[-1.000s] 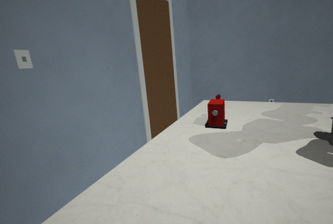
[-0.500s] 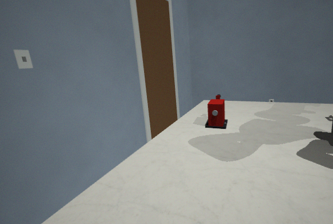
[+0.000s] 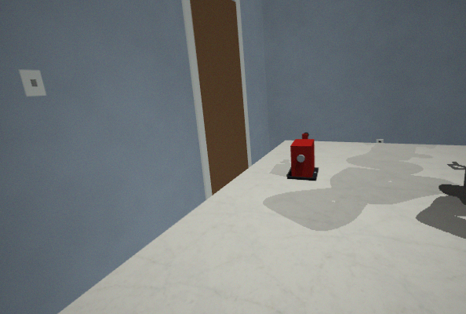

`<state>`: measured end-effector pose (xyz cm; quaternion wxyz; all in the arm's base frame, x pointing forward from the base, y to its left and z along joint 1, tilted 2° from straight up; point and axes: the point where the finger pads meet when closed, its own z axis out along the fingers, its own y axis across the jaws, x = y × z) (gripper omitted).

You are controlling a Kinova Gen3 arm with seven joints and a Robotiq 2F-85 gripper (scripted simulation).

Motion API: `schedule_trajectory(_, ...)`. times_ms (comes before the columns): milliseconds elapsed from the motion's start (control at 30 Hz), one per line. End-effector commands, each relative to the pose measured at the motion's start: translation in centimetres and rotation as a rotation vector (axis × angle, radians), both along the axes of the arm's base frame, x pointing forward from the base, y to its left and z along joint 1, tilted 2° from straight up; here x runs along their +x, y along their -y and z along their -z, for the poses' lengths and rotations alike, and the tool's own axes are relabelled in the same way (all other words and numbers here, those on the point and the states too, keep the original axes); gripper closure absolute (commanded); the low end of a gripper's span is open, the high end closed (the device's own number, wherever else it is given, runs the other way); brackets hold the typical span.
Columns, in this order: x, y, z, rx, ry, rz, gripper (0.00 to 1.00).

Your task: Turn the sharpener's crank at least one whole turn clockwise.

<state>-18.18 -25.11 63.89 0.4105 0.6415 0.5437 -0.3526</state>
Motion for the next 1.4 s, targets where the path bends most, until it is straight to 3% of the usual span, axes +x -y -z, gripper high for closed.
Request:
schedule_trajectory(0,1.5,-0.2,-1.0,-0.013,-0.054,-0.040,0.00)
schedule_trajectory(200,1.5,-0.2,-0.9,-0.012,-0.052,-0.041,0.00)
schedule_trajectory(233,2.9,-0.3,-1.8,-0.028,-0.097,-0.074,0.00)
schedule_trajectory(533,2.9,-0.3,-1.7,-0.027,-0.095,-0.075,0.00)
schedule_trajectory(567,4.4,-0.5,-2.7,-0.043,-0.141,-0.108,0.00)
schedule_trajectory(767,4.4,-0.5,-2.6,-0.042,-0.139,-0.109,0.00)
schedule_trajectory(800,5.9,-0.6,-3.5,-0.058,-0.187,-0.143,0.00)
schedule_trajectory(1100,5.9,-0.6,-3.4,-0.057,-0.185,-0.143,0.00)
schedule_trajectory(1133,7.5,-0.8,-4.3,-0.073,-0.235,-0.177,0.00)
schedule_trajectory(1333,7.3,-0.9,-4.2,-0.073,-0.231,-0.174,0.00)
schedule_trajectory(1367,9.1,-1.0,-5.0,-0.088,-0.283,-0.212,0.00)
